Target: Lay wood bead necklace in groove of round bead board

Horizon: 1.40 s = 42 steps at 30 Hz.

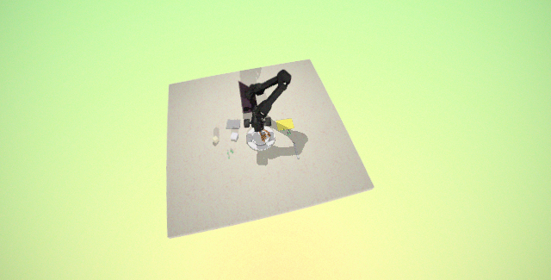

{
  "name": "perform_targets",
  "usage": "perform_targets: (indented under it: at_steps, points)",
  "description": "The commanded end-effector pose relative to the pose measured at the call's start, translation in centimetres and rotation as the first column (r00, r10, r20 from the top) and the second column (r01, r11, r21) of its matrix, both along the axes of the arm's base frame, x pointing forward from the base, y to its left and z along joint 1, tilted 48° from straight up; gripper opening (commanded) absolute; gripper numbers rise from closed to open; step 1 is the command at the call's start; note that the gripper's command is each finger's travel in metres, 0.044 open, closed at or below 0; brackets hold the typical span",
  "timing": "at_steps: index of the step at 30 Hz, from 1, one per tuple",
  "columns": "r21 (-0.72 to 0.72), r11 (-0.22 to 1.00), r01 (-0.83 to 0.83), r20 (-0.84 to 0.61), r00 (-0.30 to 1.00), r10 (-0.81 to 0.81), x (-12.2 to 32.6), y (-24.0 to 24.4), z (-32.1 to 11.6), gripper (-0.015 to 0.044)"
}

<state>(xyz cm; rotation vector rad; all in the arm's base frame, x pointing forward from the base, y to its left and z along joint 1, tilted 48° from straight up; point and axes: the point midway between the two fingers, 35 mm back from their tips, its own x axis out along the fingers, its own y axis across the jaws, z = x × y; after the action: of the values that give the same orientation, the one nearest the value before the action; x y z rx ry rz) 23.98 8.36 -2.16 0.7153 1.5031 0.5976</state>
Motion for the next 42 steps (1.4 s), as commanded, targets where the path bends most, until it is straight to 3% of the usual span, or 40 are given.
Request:
perform_targets:
  at_steps: [1,5,22,42]
  points:
    - [-0.001,1.0,-0.002,0.001,1.0,0.002,-0.12,0.26,-0.34,0.0]
    - [-0.001,1.0,-0.002,0.001,1.0,0.002,-0.13,0.52,-0.57,0.0]
    - [-0.001,1.0,-0.004,0.0,1.0,0.004,-0.11,0.2,-0.23,0.044]
    - [-0.001,1.0,-0.002,0.001,1.0,0.002,-0.11,-0.09,0.03,0.044]
